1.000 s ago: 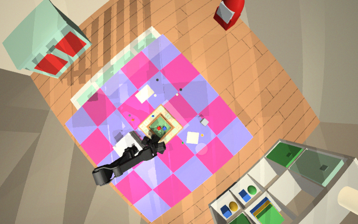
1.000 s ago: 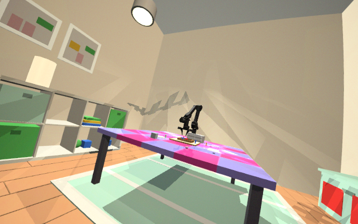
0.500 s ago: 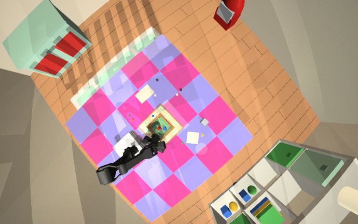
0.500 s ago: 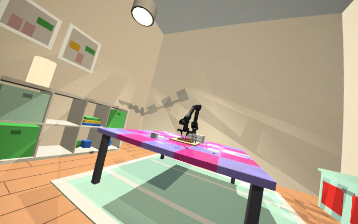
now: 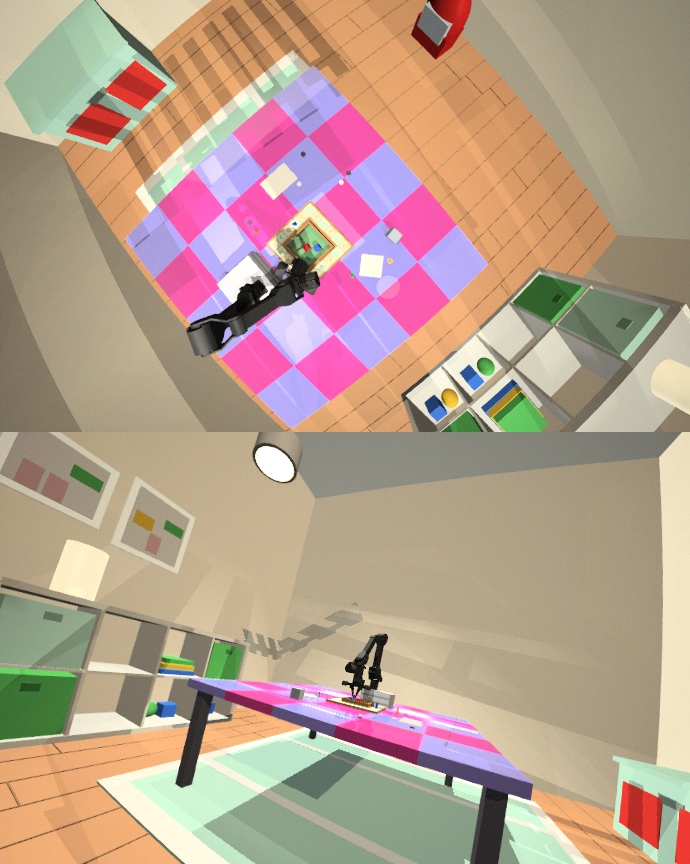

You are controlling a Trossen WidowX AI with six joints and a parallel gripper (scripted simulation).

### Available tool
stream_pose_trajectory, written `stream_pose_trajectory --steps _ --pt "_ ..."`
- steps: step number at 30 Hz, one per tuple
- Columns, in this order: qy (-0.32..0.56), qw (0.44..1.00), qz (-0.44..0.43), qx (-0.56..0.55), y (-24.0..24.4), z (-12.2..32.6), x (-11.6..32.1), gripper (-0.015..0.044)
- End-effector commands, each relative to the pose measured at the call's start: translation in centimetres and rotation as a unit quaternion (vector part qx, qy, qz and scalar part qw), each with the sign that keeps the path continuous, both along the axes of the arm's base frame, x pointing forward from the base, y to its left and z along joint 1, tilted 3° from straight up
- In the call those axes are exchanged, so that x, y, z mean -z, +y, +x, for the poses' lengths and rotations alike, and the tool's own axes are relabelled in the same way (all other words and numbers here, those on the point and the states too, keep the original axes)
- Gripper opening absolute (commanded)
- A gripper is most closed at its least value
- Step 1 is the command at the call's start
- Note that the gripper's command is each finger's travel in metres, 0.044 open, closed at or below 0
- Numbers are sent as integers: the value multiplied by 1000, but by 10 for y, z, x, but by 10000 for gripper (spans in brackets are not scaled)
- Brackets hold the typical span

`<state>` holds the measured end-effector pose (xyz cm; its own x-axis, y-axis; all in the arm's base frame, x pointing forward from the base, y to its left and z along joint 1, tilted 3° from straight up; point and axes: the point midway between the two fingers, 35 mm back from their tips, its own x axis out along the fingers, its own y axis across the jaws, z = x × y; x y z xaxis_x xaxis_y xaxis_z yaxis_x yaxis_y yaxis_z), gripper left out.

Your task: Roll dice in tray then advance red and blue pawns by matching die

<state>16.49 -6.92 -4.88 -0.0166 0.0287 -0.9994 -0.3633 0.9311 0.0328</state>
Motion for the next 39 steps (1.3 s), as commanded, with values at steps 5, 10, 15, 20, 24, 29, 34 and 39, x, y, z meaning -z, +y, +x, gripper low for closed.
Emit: stream_pose_trajectory --steps 5,10,15,20,24,29,34,39 --pt "-2 1000 -2 1 -2 4 -13 0" --pt "-4 1000 -2 3 -5 10 -40 0" --pt "-3 1000 -2 2 -7 11 -72 0" --pt "-1 1000 -2 1 -6 6 -105 0" --pt "0 1000 -3 0 -4 -1 -127 0" --pt "0 1000 -3 0 -5 -1 -127 0" --pt "0 1000 -3 0 -18 4 -106 0" --pt "0 1000 -4 0 -33 6 -81 0"
